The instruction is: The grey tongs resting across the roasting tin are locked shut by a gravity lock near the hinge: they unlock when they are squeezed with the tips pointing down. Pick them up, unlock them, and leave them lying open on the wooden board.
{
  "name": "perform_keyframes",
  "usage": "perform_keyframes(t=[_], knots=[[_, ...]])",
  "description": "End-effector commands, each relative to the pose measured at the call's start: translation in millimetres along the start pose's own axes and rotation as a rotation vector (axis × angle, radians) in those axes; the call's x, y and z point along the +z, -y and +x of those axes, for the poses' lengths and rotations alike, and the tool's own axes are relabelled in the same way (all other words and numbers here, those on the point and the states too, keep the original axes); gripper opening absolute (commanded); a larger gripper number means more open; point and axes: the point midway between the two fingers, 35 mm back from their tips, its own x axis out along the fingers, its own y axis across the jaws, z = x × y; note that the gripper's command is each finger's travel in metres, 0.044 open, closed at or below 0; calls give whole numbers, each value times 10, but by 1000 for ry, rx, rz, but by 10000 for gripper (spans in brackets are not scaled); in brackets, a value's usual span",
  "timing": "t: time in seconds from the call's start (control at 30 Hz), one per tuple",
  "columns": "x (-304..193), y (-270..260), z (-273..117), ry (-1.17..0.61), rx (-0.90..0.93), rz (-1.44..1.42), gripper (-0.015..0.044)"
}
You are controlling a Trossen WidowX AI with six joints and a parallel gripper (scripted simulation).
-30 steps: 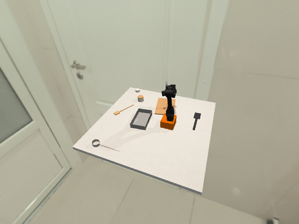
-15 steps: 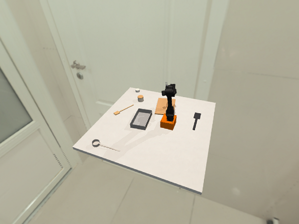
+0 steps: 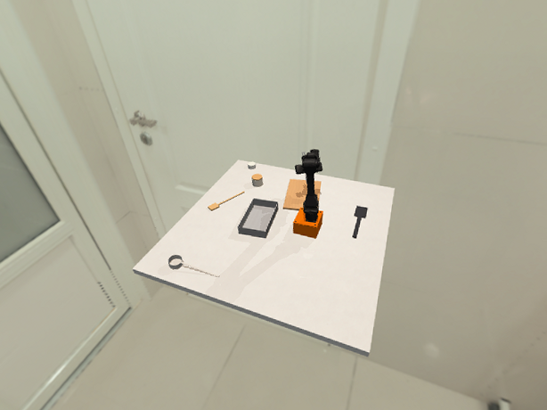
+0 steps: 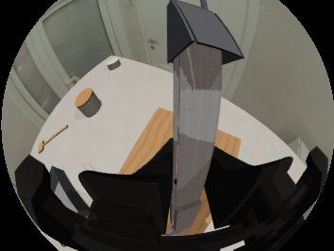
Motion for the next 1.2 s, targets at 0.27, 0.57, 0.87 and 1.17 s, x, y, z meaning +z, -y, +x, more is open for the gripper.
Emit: perform_keyframes(t=[0.27, 0.57, 0.87, 1.17], knots=[[-11, 17, 174, -175, -16, 4, -150], [-70, 9, 264, -319, -24, 4, -150], [-134, -15, 313, -464, -29, -6, -150], [-200, -50, 320, -612, -31, -27, -150]])
